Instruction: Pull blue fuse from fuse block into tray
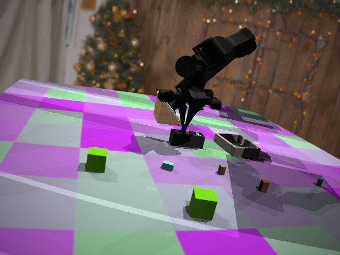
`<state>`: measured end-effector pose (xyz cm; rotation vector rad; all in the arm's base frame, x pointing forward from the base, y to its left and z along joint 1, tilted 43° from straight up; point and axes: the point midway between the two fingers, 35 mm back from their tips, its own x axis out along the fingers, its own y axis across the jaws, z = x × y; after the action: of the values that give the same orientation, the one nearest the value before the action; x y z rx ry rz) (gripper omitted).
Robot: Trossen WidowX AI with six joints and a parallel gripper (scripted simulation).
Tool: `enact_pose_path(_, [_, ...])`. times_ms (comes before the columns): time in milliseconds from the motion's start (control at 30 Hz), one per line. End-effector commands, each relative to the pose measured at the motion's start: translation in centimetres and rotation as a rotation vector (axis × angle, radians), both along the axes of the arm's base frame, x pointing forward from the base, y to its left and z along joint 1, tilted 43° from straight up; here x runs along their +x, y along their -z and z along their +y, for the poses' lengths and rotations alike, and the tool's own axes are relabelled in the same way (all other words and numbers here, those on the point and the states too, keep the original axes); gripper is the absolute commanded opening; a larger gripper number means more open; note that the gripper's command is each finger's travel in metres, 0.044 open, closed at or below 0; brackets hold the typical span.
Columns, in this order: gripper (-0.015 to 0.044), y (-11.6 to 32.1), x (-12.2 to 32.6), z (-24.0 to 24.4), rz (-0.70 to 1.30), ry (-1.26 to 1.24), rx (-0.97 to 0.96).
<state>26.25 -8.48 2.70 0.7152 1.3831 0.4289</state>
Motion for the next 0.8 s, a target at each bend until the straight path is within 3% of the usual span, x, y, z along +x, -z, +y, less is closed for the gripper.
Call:
enact_pose_path(0, [0.0000,-0.15,-0.06,-0.18,0.000,-0.004,-0.004])
enact_pose_path(767, [0.0000,-0.99,-0.27,-0.90,0.000,-0.003,-0.002])
